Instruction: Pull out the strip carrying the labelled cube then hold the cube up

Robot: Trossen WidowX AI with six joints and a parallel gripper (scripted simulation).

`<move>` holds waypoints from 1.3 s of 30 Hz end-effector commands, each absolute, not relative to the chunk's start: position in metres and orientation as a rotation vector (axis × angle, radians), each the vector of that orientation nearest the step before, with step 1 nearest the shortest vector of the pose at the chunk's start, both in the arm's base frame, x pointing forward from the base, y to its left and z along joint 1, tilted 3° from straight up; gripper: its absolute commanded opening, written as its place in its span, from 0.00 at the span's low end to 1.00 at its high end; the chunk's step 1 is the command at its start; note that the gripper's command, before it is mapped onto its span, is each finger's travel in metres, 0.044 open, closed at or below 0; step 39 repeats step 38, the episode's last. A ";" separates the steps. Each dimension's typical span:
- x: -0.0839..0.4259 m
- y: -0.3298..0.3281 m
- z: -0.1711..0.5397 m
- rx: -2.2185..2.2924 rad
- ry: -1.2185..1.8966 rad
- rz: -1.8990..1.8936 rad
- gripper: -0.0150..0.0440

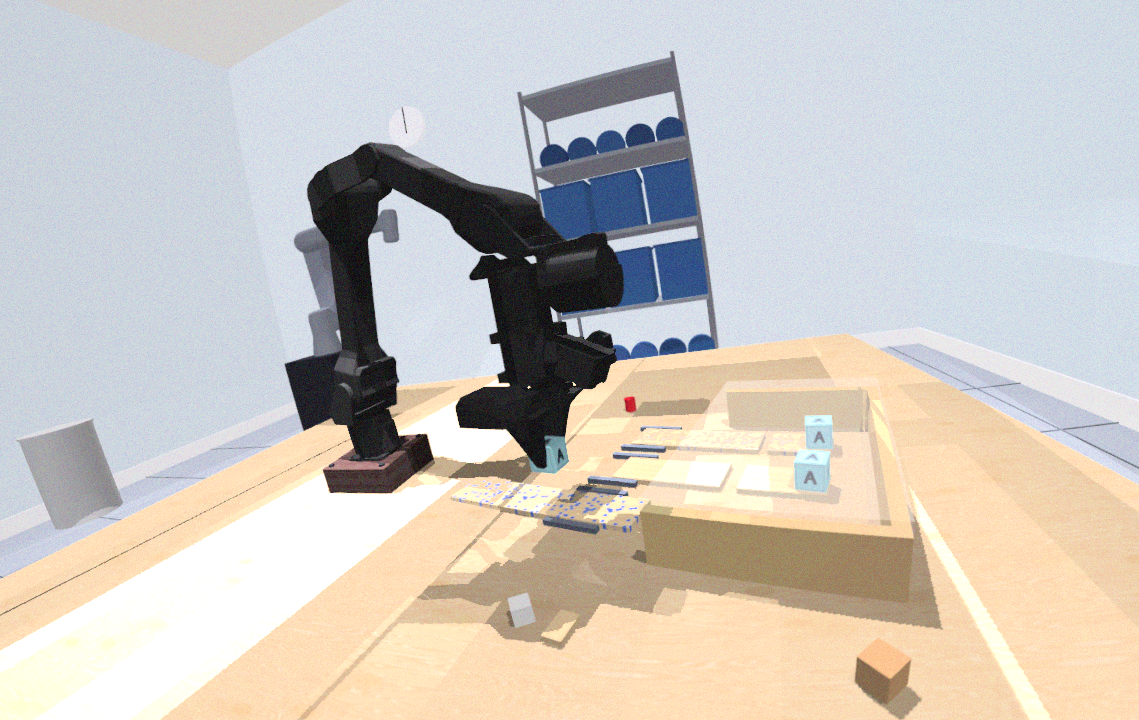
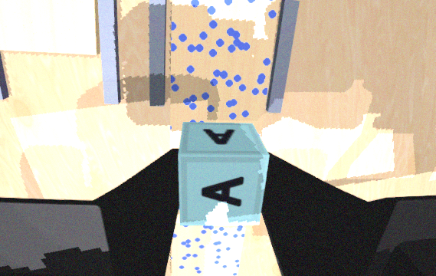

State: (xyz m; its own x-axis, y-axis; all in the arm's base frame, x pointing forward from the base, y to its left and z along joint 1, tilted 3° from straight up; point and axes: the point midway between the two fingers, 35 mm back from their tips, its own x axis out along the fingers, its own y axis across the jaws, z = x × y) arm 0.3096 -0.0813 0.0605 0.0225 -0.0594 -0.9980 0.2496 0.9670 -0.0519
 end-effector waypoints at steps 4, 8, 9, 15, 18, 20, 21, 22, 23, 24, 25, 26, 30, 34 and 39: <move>0.292 -0.076 0.061 0.158 1.525 -0.243 0.25; 0.293 -0.075 0.076 0.158 1.525 -0.243 0.25; 0.292 -0.075 0.082 0.158 1.525 -0.243 0.25; 0.291 -0.074 0.097 0.158 1.525 -0.243 0.25; 0.291 -0.074 0.097 0.158 1.525 -0.243 0.25; 0.291 -0.074 0.097 0.158 1.525 -0.243 0.25; 0.291 -0.074 0.097 0.158 1.525 -0.243 0.25; 0.291 -0.074 0.097 0.158 1.525 -0.243 0.25; 0.291 -0.074 0.097 0.158 1.525 -0.243 0.25; 0.291 -0.074 0.097 0.158 1.525 -0.243 0.25; 0.291 -0.074 0.097 0.158 1.525 -0.243 0.25; 0.291 -0.074 0.097 0.158 1.525 -0.243 0.25; 0.291 -0.074 0.097 0.158 1.525 -0.243 0.25; 0.291 -0.074 0.097 0.158 1.525 -0.243 0.25; 0.291 -0.074 0.097 0.158 1.525 -0.243 0.25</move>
